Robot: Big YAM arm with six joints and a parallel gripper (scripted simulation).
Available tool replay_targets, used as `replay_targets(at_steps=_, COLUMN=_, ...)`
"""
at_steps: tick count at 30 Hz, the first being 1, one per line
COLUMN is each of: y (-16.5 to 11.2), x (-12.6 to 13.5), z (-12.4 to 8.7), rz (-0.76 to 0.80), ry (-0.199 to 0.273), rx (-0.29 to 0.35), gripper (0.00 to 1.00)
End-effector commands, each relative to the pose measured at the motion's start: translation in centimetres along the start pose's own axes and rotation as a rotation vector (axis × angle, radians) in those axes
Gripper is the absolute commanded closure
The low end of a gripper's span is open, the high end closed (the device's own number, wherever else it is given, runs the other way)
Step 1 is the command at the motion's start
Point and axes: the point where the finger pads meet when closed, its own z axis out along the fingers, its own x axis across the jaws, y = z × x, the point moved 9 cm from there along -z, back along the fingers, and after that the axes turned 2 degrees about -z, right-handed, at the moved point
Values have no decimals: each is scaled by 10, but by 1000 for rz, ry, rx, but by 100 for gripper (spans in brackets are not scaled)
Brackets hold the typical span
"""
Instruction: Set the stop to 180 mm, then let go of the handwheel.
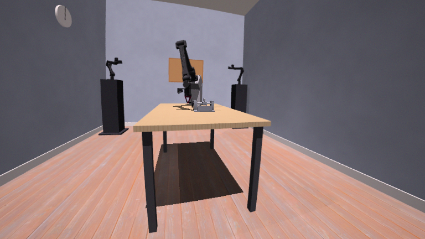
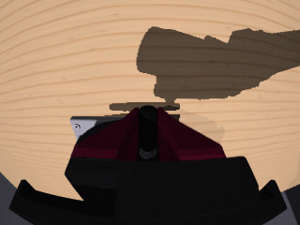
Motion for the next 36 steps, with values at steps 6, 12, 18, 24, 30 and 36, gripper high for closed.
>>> replay_targets(at_steps=6, y=-1, x=6, z=-27, rz=6, ry=7, rx=1, gripper=94)
replay_targets(at_steps=12, y=1, x=8, z=-27, rz=7, ry=9, rx=-3, gripper=94)
replay_targets(at_steps=18, y=2, x=24, z=-35, rz=10, ry=30, rx=-4, gripper=94)
replay_targets(at_steps=24, y=1, x=23, z=-36, rz=5, ry=21, rx=0, gripper=94)
replay_targets(at_steps=30, y=1, x=24, z=-36, rz=5, ry=24, rx=-1, gripper=94)
replay_targets(at_steps=36, y=2, x=27, z=-37, rz=6, ry=27, rx=-2, gripper=94)
